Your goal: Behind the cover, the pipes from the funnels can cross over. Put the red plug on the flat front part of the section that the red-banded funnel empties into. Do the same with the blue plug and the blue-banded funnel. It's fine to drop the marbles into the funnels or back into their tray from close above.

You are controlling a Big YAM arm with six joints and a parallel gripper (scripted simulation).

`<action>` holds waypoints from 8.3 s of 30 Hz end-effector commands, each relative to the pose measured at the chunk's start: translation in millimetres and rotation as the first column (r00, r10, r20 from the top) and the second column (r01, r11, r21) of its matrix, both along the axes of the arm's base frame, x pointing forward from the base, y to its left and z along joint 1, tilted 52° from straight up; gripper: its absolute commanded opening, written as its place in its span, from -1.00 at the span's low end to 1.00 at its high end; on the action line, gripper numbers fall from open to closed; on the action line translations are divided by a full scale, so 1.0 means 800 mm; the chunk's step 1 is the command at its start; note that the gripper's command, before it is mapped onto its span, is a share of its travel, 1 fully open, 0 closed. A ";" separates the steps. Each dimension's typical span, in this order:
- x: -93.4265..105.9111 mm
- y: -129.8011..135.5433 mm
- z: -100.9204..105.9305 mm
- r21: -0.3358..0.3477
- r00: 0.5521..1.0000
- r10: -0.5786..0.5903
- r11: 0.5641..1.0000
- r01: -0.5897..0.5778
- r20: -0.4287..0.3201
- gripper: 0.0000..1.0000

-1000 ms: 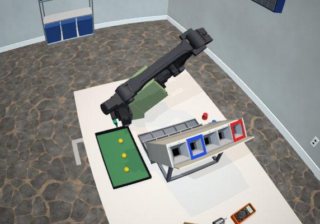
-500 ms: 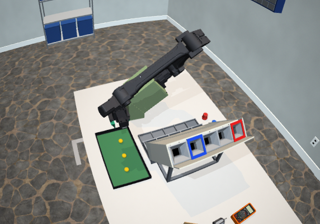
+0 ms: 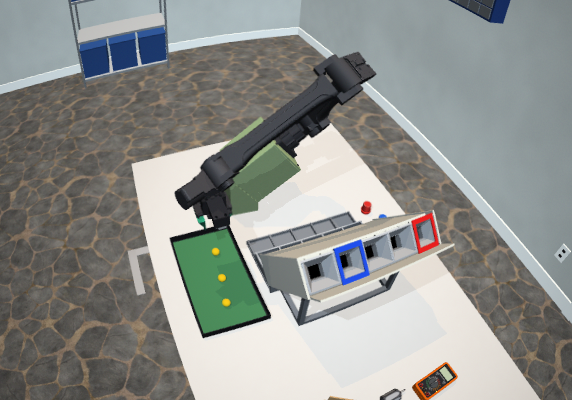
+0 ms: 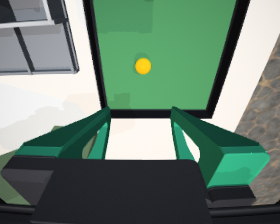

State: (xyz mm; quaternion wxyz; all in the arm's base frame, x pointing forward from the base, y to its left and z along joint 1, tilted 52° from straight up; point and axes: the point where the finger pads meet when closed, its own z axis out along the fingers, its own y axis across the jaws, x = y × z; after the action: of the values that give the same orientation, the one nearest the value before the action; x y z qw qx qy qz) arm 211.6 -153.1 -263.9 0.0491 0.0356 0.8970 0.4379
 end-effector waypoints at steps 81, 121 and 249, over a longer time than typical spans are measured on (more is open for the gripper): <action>0.008 0.100 -0.087 0.010 1.000 -0.009 1.000 0.009 -0.015 0.13; 0.013 0.100 -0.083 0.000 1.000 -0.001 1.000 0.001 -0.005 0.13; 0.018 0.130 -0.110 0.001 1.000 0.005 1.000 -0.005 -0.006 -1.00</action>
State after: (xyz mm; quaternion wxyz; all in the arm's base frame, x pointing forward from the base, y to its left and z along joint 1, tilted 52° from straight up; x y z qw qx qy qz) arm 228.0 -55.4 -345.9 0.0510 0.0345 0.8979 0.4359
